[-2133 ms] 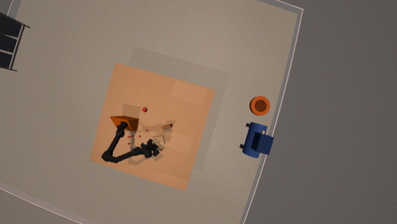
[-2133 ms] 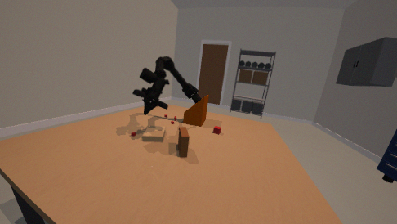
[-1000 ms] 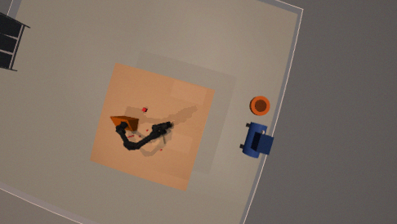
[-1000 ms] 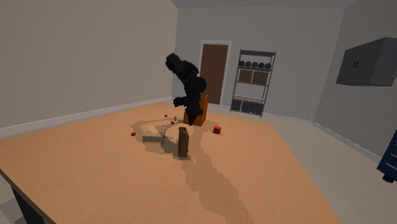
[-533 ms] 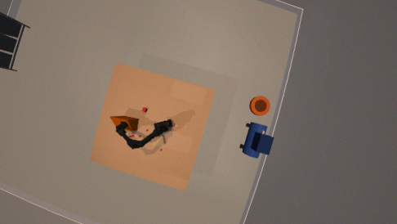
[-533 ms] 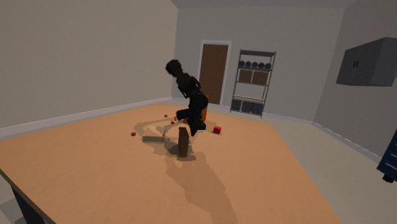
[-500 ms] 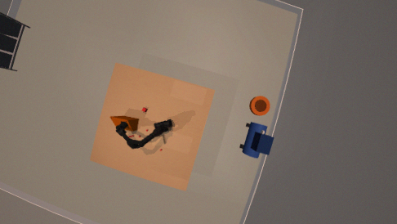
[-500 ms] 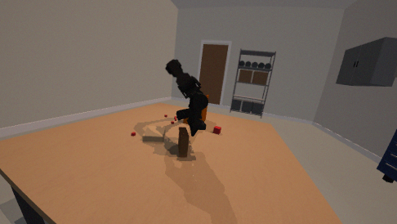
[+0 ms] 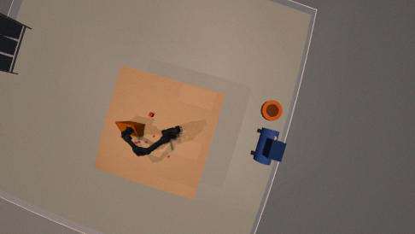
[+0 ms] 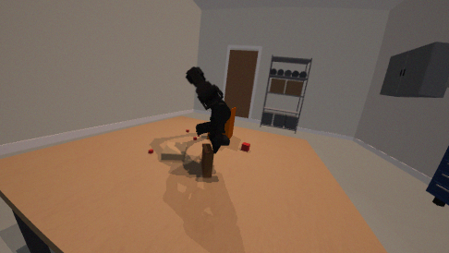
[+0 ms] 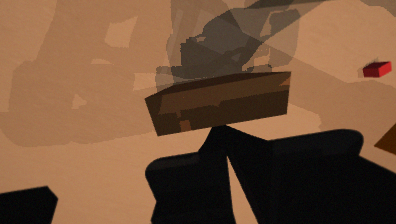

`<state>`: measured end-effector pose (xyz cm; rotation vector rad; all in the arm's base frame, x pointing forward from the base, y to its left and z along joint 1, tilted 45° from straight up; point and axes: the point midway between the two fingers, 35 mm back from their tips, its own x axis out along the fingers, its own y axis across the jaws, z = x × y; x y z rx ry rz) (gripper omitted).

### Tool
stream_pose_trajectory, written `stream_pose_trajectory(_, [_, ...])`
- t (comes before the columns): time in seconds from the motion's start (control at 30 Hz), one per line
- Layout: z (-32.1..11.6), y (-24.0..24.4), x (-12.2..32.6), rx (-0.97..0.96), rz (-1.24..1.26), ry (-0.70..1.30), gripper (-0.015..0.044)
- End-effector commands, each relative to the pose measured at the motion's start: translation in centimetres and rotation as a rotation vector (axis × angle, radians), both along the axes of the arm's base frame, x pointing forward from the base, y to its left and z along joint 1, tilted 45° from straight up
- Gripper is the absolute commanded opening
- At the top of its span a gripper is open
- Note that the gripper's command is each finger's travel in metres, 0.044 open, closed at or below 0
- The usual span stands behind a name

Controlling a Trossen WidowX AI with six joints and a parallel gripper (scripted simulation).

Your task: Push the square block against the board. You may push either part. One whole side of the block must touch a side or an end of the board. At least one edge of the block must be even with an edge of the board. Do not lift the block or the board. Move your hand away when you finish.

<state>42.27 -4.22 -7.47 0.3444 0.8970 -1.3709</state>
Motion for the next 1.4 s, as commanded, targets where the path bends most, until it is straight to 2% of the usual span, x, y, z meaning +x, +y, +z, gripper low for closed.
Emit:
stream_pose_trajectory(0.0, [0.5,-0.3,0.4,-0.003,0.005,-0.004,0.0])
stream_pose_trajectory(1.1, [3.3,-3.2,1.8,-0.006,0.005,-0.004,0.0])
stream_pose_trajectory(1.37, [2.7,-2.6,1.5,-0.005,0.005,-0.004,0.0])
